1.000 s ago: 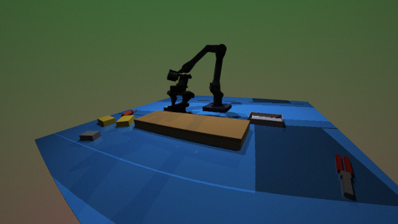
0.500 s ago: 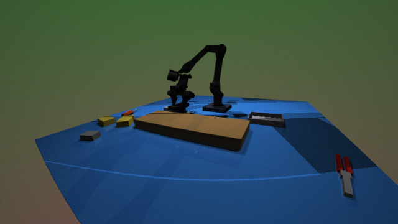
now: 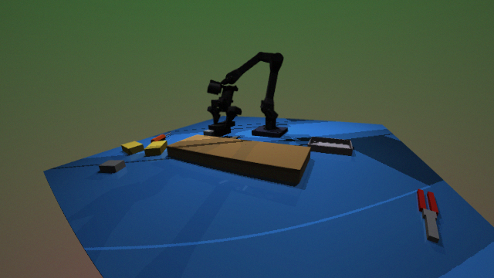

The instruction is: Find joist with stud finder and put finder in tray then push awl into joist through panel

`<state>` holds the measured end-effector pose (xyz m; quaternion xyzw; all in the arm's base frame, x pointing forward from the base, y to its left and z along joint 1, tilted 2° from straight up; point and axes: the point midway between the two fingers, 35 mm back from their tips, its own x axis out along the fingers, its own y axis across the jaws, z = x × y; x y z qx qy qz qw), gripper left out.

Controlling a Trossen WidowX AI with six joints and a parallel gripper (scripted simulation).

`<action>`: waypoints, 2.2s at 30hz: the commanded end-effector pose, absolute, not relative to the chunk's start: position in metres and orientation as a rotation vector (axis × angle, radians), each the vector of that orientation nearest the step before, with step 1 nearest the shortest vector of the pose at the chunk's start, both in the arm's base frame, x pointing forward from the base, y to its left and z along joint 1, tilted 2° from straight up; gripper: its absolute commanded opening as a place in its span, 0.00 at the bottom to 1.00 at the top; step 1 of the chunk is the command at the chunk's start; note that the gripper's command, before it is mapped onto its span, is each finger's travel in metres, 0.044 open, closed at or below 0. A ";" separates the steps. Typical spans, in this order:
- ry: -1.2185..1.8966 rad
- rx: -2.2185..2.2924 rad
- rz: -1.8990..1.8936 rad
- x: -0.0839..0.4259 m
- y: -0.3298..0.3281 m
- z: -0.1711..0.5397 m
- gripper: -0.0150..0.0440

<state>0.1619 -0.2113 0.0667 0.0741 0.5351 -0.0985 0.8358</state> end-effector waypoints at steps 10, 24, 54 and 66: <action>1.127 0.149 -0.213 0.161 -0.223 0.080 0.25; 1.131 0.133 -0.222 0.153 -0.252 0.079 0.25; 1.161 -0.037 -0.330 0.154 -0.243 0.076 0.25; 1.164 -0.092 -0.367 0.155 -0.241 0.075 0.25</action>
